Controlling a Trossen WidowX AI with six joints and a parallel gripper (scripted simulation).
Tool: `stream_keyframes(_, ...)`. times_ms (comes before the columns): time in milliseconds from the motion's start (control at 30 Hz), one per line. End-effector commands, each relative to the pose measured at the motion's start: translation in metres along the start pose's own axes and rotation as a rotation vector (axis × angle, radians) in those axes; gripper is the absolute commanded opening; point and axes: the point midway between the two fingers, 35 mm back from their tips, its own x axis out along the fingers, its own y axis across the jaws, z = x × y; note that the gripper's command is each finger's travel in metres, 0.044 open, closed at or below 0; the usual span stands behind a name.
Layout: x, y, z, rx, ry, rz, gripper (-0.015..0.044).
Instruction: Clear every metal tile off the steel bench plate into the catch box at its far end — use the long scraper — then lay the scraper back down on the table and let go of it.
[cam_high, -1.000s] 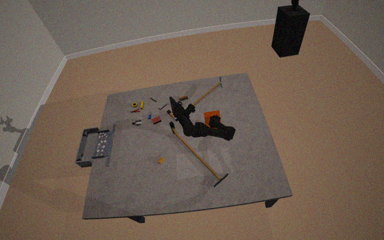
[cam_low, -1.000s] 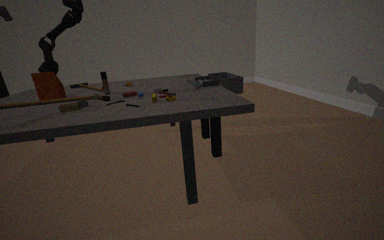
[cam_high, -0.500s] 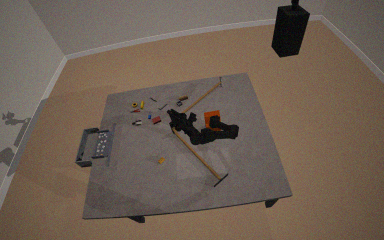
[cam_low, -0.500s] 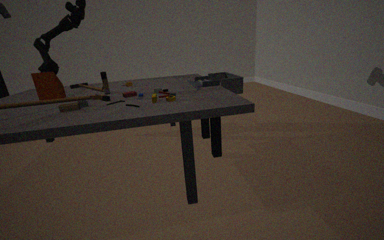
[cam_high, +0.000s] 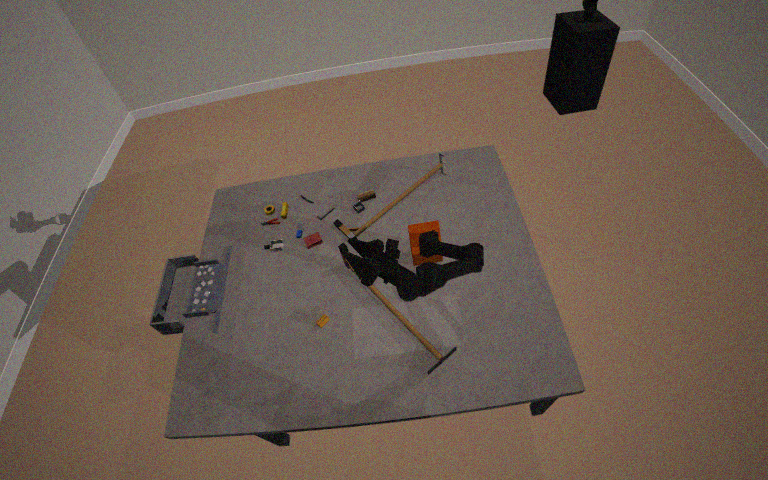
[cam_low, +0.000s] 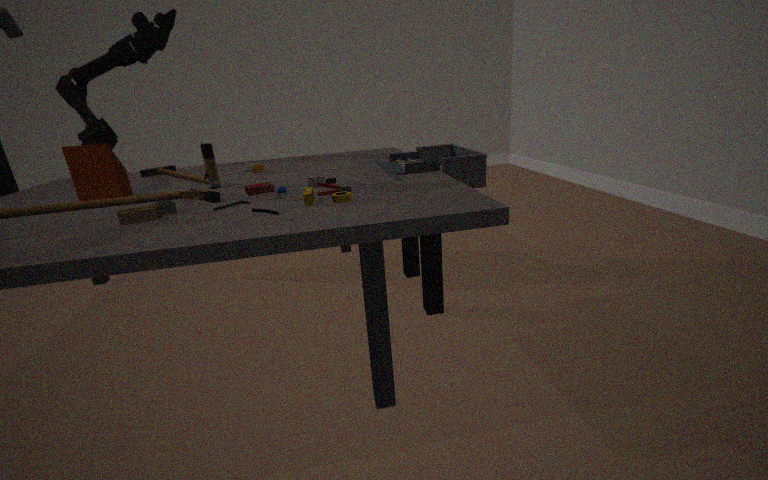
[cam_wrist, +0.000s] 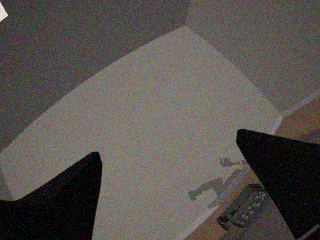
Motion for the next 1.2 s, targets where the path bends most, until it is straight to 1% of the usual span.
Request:
stream_keyframes(0,-0.013,0.004,-0.004,-0.027,0.055,0.016,0.044)
stream_keyframes(567,-0.07,0.011,-0.021,-0.173,0.323,0.099,0.044)
stream_keyframes(1167,-0.127,0.009,-0.019,-0.318,0.591,0.235,0.044)
